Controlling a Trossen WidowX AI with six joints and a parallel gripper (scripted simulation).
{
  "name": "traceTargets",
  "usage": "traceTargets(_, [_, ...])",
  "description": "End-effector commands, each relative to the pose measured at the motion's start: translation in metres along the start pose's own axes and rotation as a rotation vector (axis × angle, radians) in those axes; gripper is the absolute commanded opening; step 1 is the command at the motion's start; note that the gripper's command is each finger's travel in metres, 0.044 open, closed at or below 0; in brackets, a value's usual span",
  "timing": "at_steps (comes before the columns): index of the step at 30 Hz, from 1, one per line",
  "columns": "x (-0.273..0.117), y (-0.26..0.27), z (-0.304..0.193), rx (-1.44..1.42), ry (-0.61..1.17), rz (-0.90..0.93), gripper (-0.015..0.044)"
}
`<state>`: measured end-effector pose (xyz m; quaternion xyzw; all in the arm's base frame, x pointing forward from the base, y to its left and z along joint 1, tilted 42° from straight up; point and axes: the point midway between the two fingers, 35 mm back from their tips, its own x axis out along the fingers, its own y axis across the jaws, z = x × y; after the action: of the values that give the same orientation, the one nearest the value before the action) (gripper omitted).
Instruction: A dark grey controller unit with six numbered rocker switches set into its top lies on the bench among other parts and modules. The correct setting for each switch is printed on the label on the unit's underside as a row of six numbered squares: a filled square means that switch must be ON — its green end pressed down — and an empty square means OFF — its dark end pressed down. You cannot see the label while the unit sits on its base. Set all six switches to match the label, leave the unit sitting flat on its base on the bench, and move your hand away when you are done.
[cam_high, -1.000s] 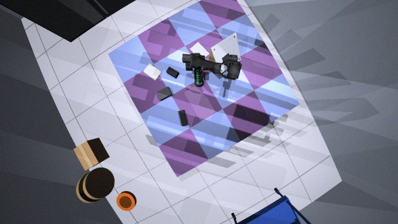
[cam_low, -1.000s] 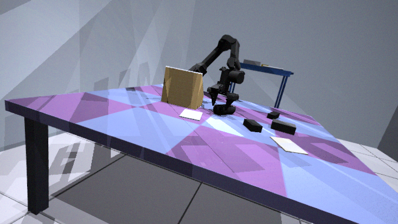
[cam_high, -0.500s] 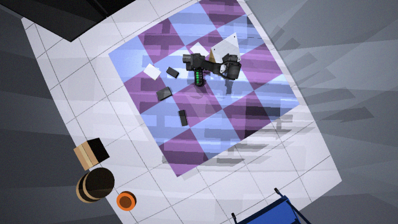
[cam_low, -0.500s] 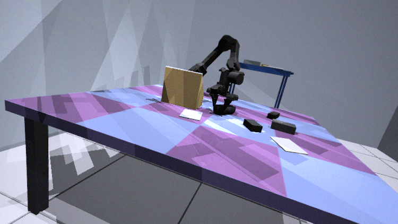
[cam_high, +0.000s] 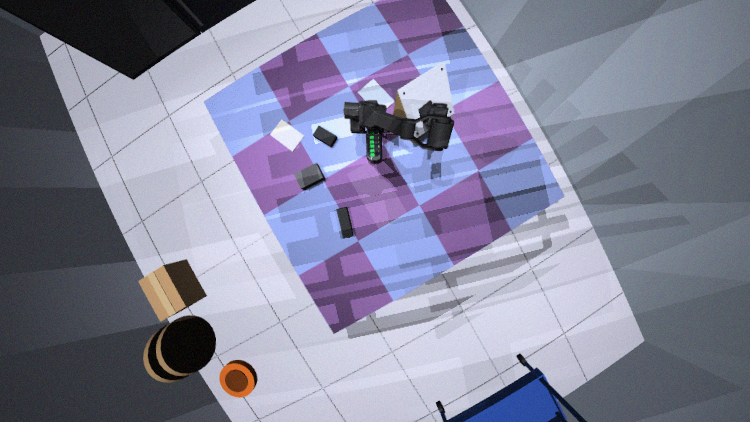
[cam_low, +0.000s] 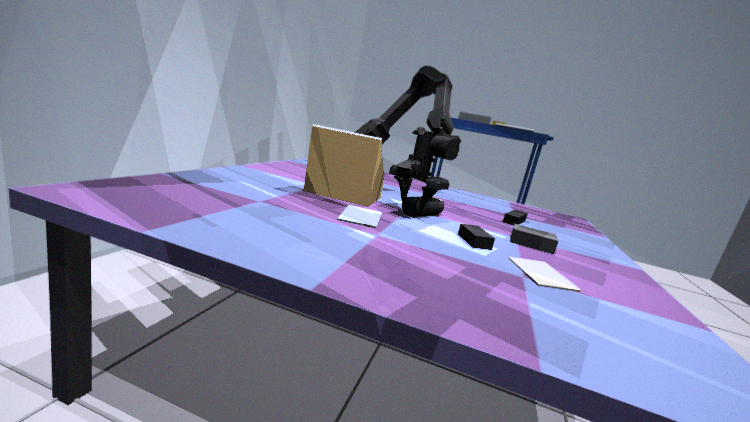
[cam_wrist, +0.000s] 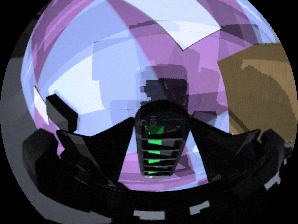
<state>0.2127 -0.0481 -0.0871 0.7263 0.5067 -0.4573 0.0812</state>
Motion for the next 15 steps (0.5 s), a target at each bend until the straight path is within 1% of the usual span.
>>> traceTargets(1, [-0.0001, 0.0072, 0.0002, -0.001, 0.004, 0.008, 0.0000])
traceTargets(15, [-0.0017, 0.0172, 0.0019, -0.002, 0.004, 0.009, 0.0000])
